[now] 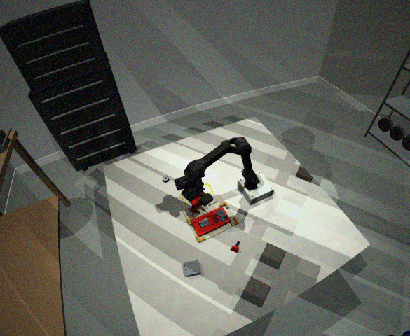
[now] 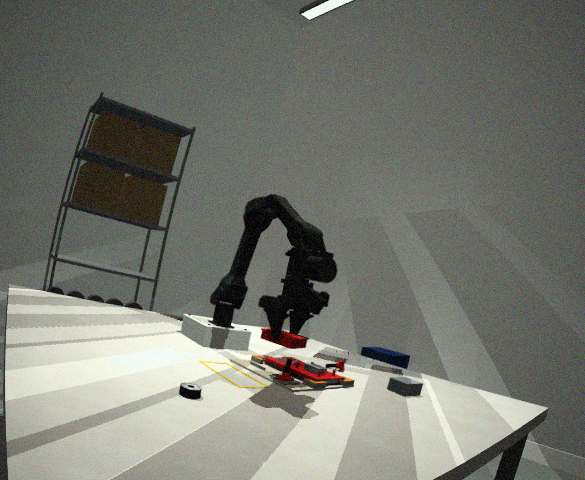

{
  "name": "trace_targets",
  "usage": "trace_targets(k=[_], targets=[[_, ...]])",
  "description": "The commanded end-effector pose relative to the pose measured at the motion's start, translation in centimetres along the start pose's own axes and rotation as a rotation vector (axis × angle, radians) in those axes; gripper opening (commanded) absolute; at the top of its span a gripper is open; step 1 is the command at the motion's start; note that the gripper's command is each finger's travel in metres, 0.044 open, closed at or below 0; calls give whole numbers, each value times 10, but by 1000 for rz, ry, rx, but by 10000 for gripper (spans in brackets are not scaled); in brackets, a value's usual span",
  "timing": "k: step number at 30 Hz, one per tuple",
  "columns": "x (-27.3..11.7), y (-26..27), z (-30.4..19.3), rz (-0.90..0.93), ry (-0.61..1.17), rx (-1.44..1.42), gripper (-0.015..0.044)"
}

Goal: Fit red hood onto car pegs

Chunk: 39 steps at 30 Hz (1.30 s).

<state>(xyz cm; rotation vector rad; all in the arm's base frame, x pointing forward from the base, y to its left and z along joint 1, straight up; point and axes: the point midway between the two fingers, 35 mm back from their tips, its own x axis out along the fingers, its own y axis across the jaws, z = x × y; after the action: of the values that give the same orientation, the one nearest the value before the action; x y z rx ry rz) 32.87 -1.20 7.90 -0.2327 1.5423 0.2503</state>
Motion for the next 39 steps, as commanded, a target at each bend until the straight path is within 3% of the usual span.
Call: trace_targets(k=[1,29,39], targets=[[-3,11,9,5,-12,17,0],[-4,100,52,-1,-17,232,0],[35,100,53,-1,-17,232,0]])
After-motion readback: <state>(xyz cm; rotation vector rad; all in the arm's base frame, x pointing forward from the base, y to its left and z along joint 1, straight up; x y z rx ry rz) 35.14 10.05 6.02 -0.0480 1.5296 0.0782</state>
